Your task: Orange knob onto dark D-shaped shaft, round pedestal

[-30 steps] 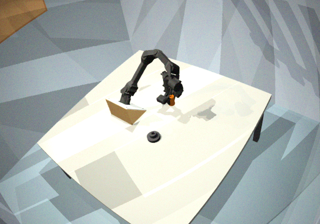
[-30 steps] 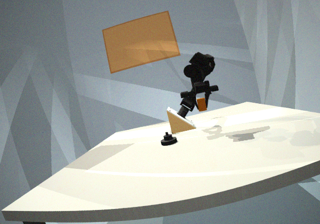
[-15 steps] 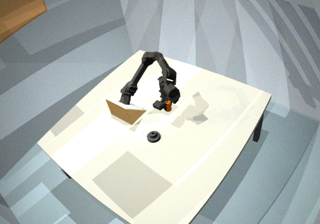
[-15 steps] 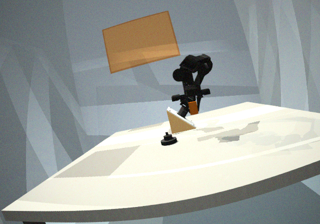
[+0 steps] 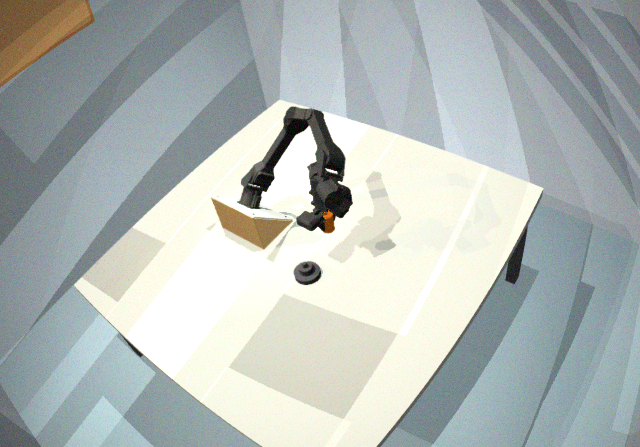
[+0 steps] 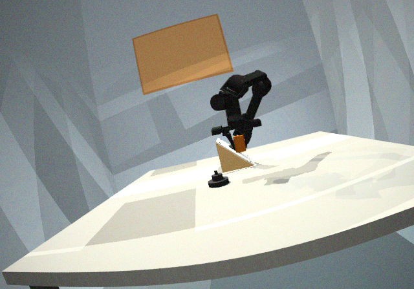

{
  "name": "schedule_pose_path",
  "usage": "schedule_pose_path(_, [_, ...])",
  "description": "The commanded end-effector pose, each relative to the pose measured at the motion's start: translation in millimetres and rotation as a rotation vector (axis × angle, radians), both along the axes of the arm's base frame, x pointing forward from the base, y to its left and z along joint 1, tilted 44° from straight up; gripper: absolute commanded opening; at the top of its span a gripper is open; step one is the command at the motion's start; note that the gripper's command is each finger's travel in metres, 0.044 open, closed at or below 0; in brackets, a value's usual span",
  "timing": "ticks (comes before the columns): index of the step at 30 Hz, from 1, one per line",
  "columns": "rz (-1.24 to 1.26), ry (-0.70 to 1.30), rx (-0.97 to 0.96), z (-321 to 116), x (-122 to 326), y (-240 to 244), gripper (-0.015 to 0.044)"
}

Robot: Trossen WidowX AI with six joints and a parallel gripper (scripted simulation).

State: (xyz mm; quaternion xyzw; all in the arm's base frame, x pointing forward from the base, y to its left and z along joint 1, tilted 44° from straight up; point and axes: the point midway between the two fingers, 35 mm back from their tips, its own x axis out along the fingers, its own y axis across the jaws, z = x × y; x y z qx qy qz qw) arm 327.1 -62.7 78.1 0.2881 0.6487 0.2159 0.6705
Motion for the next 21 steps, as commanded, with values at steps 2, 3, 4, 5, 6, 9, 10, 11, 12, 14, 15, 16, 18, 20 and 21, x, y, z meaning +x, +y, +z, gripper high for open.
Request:
schedule_pose_path(2, [0.004, -0.004, -0.004, -13.0, -1.7, -10.6, 0.0000])
schedule_pose_path(3, [0.005, -0.005, -0.003, -15.7, -1.9, -12.5, 0.0000])
schedule_pose_path(4, [0.005, -0.006, -0.002, -18.4, -2.1, -14.4, 0.0000])
schedule_pose_path(5, [0.006, -0.007, -0.002, -21.1, -2.4, -16.2, 0.0000])
schedule_pose_path(6, [0.006, -0.008, -0.001, -23.8, -2.7, -18.1, 0.0000])
schedule_pose_path(9, [0.008, -0.011, 0.001, -31.9, -3.7, -23.5, 0.0000])
schedule_pose_path(10, [0.009, -0.012, 0.002, -34.7, -4.1, -25.3, 0.0000])
schedule_pose_path(11, [0.009, -0.013, 0.003, -37.4, -4.6, -27.1, 0.0000])
schedule_pose_path(12, [0.010, -0.014, 0.004, -40.1, -5.0, -28.8, 0.0000])
schedule_pose_path(14, [0.011, -0.016, 0.005, -45.6, -6.1, -32.3, 0.0000])
schedule_pose_path(15, [0.011, -0.017, 0.006, -48.3, -6.6, -34.1, 0.0000])
schedule_pose_path(16, [0.012, -0.018, 0.007, -51.0, -7.2, -35.8, 0.0000])
schedule_pose_path(18, [0.013, -0.021, 0.009, -56.5, -8.4, -39.1, 0.0000])
schedule_pose_path(20, [0.014, -0.023, 0.011, -62.0, -9.8, -42.4, 0.0000])
schedule_pose_path(21, [0.015, -0.024, 0.012, -64.7, -10.5, -44.0, 0.0000])
